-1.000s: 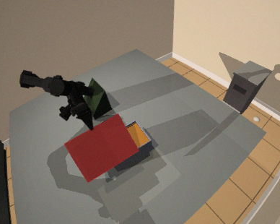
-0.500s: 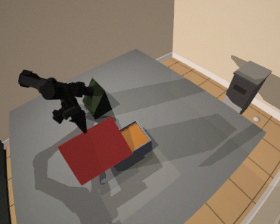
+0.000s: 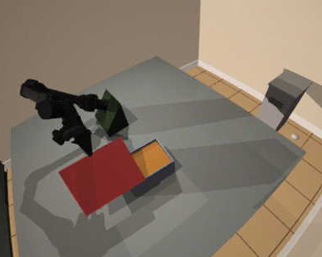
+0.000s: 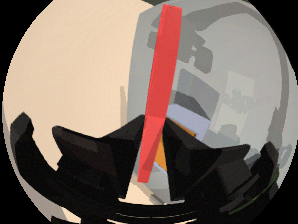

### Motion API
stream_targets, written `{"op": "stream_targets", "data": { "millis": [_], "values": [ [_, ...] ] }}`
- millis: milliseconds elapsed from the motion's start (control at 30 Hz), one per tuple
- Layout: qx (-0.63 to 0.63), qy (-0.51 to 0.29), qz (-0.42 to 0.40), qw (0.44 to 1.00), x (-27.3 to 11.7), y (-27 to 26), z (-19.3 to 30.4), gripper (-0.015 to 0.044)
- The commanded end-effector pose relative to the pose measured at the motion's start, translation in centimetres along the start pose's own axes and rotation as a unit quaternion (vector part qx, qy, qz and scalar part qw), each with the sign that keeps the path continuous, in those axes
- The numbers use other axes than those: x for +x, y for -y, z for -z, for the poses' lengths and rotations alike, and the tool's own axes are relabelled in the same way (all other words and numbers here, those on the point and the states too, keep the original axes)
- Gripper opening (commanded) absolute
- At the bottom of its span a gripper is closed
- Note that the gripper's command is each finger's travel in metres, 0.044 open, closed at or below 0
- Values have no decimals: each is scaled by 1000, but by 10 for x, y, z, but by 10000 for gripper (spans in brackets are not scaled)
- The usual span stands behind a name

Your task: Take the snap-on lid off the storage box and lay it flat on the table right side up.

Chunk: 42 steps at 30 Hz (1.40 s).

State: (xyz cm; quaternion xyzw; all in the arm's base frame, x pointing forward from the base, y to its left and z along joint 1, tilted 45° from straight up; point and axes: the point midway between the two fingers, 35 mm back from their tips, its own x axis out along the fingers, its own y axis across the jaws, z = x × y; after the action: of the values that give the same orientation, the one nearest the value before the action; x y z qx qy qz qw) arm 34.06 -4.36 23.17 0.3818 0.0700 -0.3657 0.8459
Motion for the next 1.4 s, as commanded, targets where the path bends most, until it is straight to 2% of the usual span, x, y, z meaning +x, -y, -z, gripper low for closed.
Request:
{"op": "stream_targets", "data": {
  "millis": [0, 1367],
  "values": [
    [4, -1, -9, 1000, -4, -4, -12, 0],
    [3, 1, -10, 1000, -13, 3, -94, 0]
  ]
}}
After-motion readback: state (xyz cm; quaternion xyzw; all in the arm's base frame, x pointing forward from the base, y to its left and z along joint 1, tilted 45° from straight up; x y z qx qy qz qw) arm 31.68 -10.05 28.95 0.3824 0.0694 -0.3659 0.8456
